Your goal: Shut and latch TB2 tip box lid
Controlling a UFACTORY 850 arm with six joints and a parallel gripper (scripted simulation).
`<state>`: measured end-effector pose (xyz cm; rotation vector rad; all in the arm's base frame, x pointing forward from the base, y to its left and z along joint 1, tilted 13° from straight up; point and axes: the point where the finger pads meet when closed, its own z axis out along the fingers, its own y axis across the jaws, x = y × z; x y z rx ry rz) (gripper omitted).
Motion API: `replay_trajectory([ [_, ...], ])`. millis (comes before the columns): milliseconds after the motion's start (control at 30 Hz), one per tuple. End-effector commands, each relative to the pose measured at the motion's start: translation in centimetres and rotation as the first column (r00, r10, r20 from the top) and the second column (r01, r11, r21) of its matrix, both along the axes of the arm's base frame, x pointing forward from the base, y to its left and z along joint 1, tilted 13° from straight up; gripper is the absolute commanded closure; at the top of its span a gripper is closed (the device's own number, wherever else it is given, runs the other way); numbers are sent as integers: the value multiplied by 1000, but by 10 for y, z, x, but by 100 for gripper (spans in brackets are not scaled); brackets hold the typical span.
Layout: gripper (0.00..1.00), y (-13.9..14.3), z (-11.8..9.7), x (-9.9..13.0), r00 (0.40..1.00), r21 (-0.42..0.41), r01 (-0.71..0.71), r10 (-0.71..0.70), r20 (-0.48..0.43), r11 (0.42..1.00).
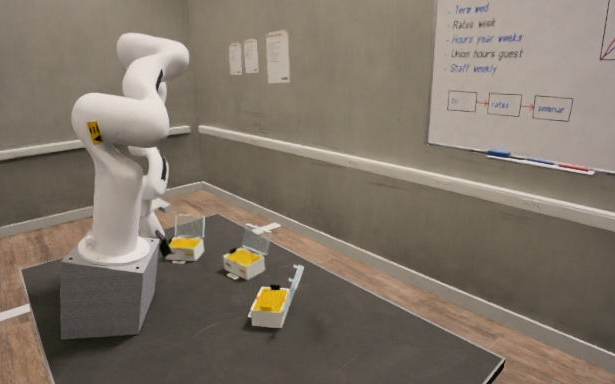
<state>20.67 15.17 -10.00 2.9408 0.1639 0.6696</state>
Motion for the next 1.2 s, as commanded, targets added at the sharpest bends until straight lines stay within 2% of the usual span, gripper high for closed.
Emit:
replay_trajectory([
  [0,0,3,22,-4,1000,-1,0,0,0,1000],
  [100,0,5,37,-7,1000,-1,0,0,0,1000],
  [167,0,5,37,-7,1000,-1,0,0,0,1000],
  [533,0,12,89,-17,1000,-1,0,0,0,1000],
  [733,0,12,89,-17,1000,-1,0,0,0,1000],
  [767,100,12,89,-17,1000,-1,0,0,0,1000],
  [1167,100,12,89,-17,1000,-1,0,0,0,1000],
])
